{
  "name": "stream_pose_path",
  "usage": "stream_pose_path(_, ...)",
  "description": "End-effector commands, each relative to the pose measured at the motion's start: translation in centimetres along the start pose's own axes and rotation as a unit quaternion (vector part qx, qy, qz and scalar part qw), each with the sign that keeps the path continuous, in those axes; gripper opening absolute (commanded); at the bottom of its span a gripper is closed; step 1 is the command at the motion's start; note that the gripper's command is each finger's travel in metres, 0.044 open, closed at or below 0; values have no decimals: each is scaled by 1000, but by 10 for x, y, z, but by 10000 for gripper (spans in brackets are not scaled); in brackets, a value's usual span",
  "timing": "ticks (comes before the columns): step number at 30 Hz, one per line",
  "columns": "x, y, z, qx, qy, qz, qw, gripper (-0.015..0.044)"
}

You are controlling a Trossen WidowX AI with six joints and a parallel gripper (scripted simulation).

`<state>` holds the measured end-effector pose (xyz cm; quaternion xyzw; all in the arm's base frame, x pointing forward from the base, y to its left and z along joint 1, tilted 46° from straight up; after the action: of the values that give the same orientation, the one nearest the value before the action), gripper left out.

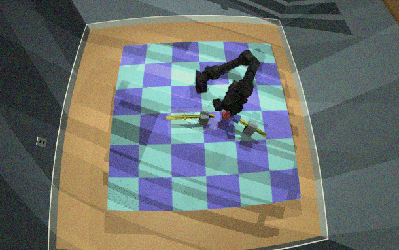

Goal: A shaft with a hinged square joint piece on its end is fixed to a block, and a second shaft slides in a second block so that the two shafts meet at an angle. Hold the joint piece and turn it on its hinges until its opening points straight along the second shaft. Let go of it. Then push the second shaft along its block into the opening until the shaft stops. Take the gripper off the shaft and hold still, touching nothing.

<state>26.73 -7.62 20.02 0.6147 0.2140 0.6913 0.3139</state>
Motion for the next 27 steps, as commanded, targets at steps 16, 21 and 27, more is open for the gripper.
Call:
stream_pose_path(16,-68,-29,-20,42,-145,-13,988,440)
stream_pose_path(21,-68,-30,-20,41,-218,-14,975,440)
stream_pose_path(27,-69,-33,-20,40,-303,-16,952,440)
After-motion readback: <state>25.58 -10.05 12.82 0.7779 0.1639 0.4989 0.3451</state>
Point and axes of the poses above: the point midway between the two fingers, 35 mm back from their tips, its own y axis back along the fingers, its own x axis across the jaws, z = x × y, the point moved 4 cm from there along y, back along the fingers, and after that the axes turned 3 degrees about -y, right-handed, at the moved point
